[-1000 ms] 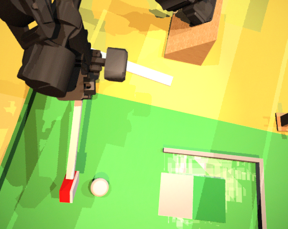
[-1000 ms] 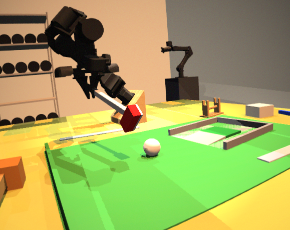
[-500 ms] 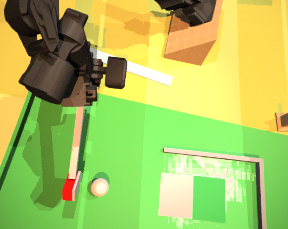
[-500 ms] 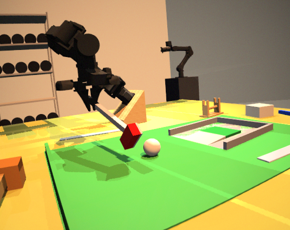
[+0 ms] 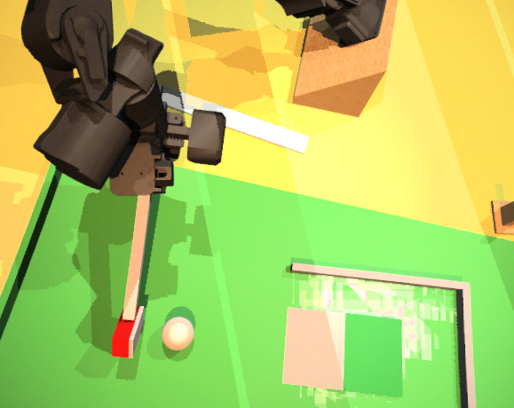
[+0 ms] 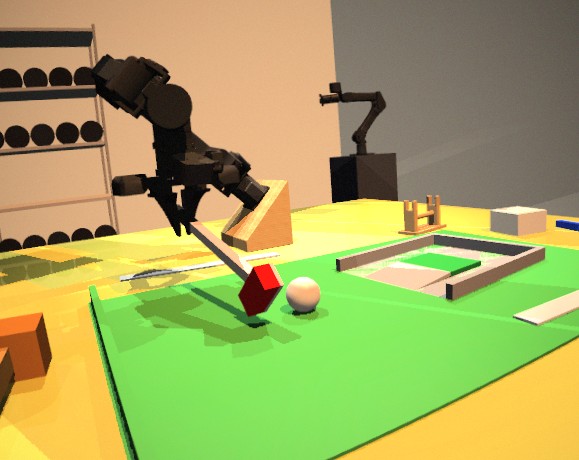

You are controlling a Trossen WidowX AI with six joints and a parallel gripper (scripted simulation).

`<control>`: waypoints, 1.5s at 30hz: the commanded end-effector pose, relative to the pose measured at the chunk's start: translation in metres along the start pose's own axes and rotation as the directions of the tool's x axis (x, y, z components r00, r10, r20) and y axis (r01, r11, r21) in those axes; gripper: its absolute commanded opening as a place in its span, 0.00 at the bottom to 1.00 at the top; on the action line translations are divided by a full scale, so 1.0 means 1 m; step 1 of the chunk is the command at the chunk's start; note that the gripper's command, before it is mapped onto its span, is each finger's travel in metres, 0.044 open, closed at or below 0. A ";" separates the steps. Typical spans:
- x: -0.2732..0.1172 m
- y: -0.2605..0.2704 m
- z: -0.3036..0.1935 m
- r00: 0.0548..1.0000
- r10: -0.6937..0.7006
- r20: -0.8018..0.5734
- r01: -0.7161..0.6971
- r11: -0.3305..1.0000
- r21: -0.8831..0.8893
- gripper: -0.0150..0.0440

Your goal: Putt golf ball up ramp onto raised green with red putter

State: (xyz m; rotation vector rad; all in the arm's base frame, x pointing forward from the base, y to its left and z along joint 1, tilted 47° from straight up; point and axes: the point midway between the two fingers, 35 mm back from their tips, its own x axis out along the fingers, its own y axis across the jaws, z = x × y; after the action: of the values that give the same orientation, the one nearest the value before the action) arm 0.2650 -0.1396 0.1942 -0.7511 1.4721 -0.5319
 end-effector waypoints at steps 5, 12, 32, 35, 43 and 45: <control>0.006 0.000 0.000 1.000 -0.001 0.000 0.001 1.000 0.000 0.25; 0.006 0.000 0.000 1.000 -0.001 0.000 0.001 1.000 0.000 0.25; 0.011 -0.005 0.004 1.000 0.010 0.001 -0.010 1.000 0.001 0.25; 0.011 0.038 0.009 1.000 0.020 0.003 -0.020 1.000 0.000 0.25; 0.010 0.110 0.000 1.000 0.009 0.005 -0.009 1.000 -0.003 0.25; 0.009 0.110 0.000 1.000 0.009 0.005 -0.009 1.000 -0.004 0.25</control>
State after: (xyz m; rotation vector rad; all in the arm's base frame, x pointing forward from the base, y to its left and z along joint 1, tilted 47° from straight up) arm 0.2534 -0.0762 0.1097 -0.7482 1.4848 -0.5056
